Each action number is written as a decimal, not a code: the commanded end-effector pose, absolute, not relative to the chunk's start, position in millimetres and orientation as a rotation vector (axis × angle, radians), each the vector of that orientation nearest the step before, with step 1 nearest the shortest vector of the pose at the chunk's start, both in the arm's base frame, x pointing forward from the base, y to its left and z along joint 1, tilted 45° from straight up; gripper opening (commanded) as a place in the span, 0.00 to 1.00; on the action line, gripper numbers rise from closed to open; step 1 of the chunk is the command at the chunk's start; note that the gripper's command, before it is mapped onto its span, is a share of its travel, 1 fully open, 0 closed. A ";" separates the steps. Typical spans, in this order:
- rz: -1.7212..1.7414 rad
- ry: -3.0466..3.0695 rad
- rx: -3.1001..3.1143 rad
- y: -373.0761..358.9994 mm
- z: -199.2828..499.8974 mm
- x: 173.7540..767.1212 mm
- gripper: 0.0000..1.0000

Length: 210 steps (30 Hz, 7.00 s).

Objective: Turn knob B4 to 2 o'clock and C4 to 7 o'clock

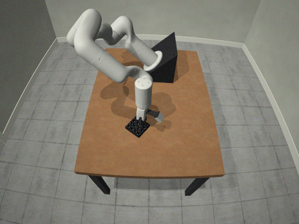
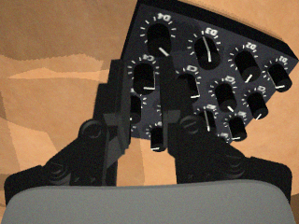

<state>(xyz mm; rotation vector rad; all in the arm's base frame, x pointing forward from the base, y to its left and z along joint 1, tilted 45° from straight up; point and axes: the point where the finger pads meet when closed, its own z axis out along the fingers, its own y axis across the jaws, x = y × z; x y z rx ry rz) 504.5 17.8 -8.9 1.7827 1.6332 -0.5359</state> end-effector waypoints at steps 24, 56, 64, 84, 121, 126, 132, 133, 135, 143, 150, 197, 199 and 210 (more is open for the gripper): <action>-0.534 1.633 1.783 18.4 -8.6 505.1 0.19; -0.534 1.633 1.783 18.4 -8.6 505.1 0.08; -0.534 1.633 1.783 18.4 -8.6 505.1 0.08; -0.605 1.784 1.662 18.4 -8.6 505.0 0.08; -0.888 2.352 1.012 18.4 -8.6 505.0 0.08; -0.899 2.374 0.977 18.4 -8.6 505.0 0.08; -0.902 2.379 0.969 18.4 -8.6 505.0 0.08; -0.902 2.379 0.969 18.4 -8.6 505.0 0.08; -0.902 2.379 0.969 18.4 -8.6 505.0 0.08; -0.902 2.379 0.969 18.4 -8.6 505.0 0.08; -0.902 2.379 0.969 18.4 -8.6 505.0 0.19; -0.902 2.379 0.969 43.6 16.7 500.4 0.19; -0.902 2.379 0.969 43.6 16.7 500.4 0.19; -0.902 2.379 0.969 52.7 25.9 498.7 1.00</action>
